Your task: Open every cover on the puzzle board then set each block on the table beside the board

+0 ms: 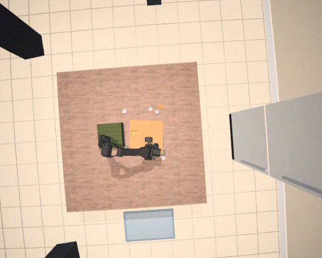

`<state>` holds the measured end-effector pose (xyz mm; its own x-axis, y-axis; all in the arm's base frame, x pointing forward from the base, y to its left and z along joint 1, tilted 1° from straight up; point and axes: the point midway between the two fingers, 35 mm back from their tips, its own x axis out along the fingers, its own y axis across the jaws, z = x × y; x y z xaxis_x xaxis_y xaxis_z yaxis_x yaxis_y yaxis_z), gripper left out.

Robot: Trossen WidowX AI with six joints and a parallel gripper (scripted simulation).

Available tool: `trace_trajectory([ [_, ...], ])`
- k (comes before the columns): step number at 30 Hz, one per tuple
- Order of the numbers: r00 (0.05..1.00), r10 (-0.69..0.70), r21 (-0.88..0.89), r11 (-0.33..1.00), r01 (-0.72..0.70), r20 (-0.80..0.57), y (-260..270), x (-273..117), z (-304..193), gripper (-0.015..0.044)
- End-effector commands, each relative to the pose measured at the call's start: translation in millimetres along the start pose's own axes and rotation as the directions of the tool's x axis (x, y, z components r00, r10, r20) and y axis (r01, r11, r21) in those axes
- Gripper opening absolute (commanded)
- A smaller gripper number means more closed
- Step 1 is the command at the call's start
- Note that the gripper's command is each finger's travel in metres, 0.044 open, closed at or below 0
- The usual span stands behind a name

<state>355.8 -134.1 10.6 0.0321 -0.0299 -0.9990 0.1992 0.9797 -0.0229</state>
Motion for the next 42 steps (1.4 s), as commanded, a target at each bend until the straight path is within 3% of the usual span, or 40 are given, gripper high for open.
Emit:
trace_trajectory([
  [1,1.0,0.006,0.006,1.0,-0.006,-0.006,1,3,5,0.0],
  [42,1.0,0.007,0.006,1.0,-0.007,-0.003,1,4,45,0.0],
])
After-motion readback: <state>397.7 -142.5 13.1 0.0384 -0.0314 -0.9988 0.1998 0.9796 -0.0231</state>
